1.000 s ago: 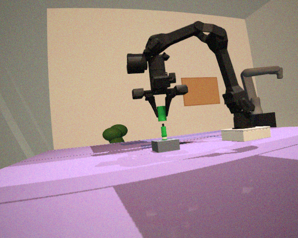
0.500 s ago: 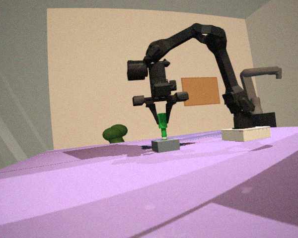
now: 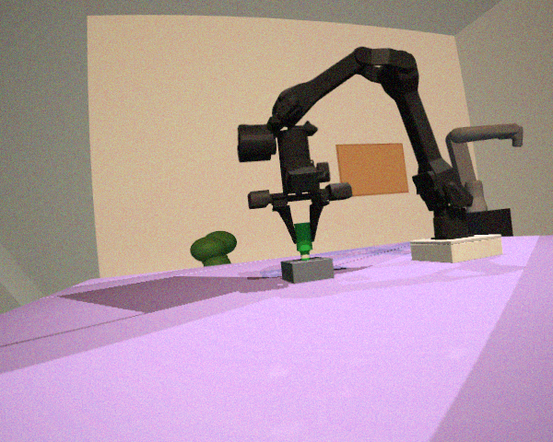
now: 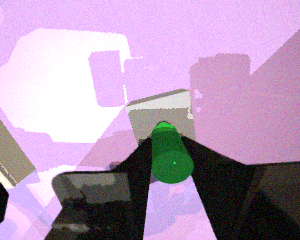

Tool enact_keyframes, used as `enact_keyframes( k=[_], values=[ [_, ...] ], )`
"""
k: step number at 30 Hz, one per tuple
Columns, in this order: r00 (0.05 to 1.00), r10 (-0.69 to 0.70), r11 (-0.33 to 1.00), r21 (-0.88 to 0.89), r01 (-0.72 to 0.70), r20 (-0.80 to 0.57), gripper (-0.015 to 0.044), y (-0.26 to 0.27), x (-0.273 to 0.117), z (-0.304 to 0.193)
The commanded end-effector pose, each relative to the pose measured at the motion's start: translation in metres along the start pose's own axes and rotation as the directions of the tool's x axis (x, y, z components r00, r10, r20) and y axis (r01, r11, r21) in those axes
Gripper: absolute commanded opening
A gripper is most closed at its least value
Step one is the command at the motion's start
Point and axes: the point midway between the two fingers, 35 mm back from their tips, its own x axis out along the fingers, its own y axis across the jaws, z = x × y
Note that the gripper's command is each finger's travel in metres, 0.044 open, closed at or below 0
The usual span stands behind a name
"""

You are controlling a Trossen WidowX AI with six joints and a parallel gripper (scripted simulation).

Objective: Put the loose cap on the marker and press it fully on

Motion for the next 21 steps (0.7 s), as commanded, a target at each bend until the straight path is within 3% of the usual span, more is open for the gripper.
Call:
enact_keyframes(
  k=[1, 7, 21],
  values=[
    [1.000, -0.002, 1.000, 0.004, 0.002, 0.000, 0.0000, -0.0003, 0.0020, 0.0001],
    [1.000, -0.002, 1.000, 0.004, 0.002, 0.000, 0.0000, -0.0002, 0.0023, 0.0001],
    [1.000, -0.001, 1.000, 0.000, 0.001, 0.000, 0.0368, 0.0000, 0.0017, 0.0000]
  ],
)
